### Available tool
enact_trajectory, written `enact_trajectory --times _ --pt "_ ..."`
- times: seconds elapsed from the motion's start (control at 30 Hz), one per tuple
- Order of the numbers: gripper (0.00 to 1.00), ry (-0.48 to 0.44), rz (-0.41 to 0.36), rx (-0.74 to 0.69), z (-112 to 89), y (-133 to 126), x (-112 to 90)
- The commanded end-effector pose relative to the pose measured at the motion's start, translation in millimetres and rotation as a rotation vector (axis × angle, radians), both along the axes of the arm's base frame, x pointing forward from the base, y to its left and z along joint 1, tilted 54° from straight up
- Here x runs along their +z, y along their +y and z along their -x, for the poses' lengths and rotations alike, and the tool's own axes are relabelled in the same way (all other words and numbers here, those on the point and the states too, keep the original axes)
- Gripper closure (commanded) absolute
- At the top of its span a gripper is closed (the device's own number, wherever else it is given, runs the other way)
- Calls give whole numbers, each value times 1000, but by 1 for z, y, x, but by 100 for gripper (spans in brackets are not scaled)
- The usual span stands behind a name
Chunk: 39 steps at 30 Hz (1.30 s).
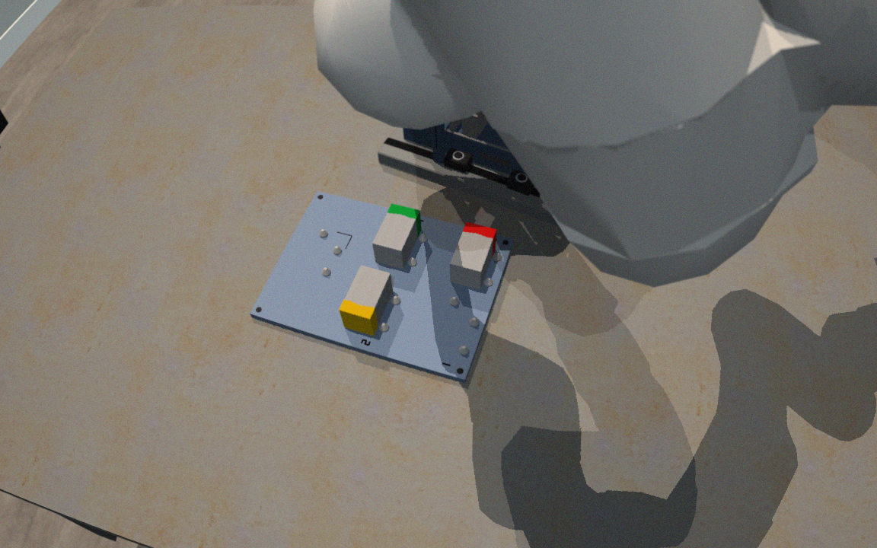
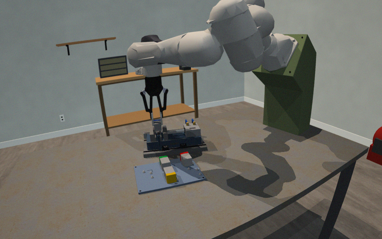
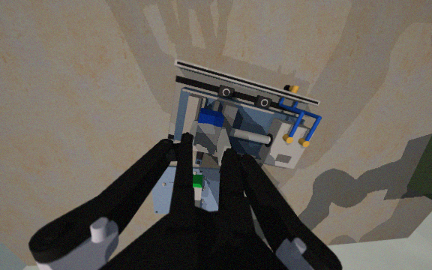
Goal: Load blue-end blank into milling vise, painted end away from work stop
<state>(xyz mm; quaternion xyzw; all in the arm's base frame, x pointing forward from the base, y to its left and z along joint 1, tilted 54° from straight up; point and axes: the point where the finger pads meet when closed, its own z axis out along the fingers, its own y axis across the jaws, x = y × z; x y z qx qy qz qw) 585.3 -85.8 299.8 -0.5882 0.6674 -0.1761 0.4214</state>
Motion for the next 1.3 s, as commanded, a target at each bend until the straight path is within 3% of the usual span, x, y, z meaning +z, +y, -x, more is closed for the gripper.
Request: enact_trajectory --times 0.0,1.27 --pt "100 1 -4 -4 2 -1 1" --pt "100 2 -2 -2 1 0 -1"
